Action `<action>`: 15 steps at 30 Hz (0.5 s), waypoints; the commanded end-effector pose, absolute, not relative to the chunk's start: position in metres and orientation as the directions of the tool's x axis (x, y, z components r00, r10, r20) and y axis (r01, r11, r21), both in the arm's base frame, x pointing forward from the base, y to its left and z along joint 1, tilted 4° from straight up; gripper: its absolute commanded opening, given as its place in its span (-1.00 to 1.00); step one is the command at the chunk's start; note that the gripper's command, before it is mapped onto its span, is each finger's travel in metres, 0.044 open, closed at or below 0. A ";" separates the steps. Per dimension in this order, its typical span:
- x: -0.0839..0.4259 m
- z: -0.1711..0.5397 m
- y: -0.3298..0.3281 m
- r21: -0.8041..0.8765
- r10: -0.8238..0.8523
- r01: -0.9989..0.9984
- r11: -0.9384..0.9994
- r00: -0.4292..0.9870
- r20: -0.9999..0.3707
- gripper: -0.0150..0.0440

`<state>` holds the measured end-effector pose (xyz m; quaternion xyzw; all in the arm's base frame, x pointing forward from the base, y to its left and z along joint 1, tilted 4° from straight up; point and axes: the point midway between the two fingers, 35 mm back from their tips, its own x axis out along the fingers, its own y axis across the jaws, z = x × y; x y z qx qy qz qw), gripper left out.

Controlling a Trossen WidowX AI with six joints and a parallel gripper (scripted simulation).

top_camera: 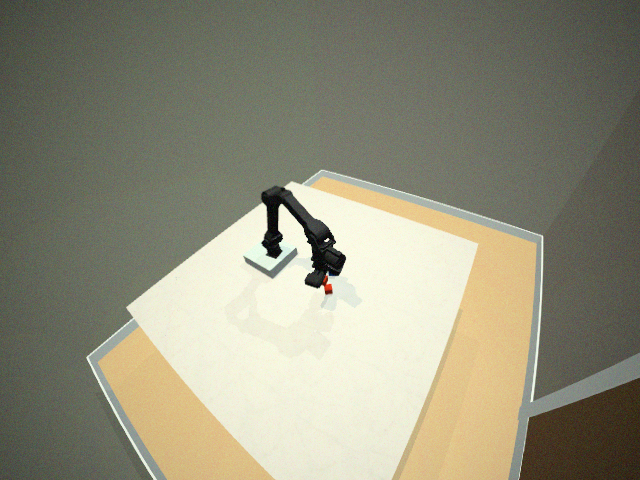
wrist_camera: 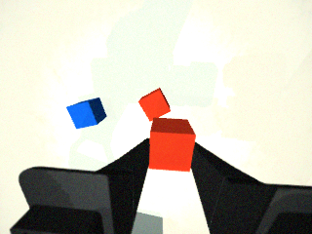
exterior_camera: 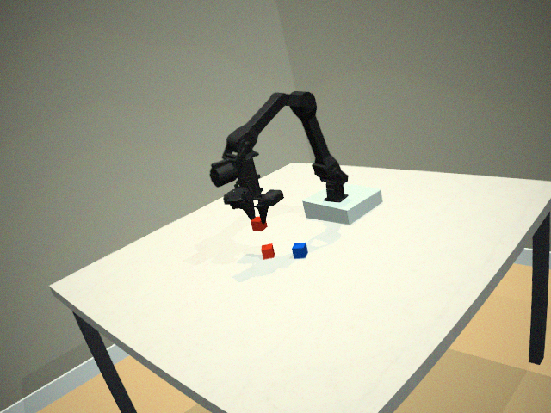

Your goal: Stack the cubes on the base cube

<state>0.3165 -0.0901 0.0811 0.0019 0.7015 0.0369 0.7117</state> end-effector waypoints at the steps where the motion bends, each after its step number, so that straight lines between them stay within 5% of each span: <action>1: 0.319 0.082 -0.076 0.059 0.059 0.012 0.998 0.024 -0.998 -0.14; 15: 0.324 0.076 -0.031 0.069 0.065 0.227 0.972 0.025 -0.998 -0.14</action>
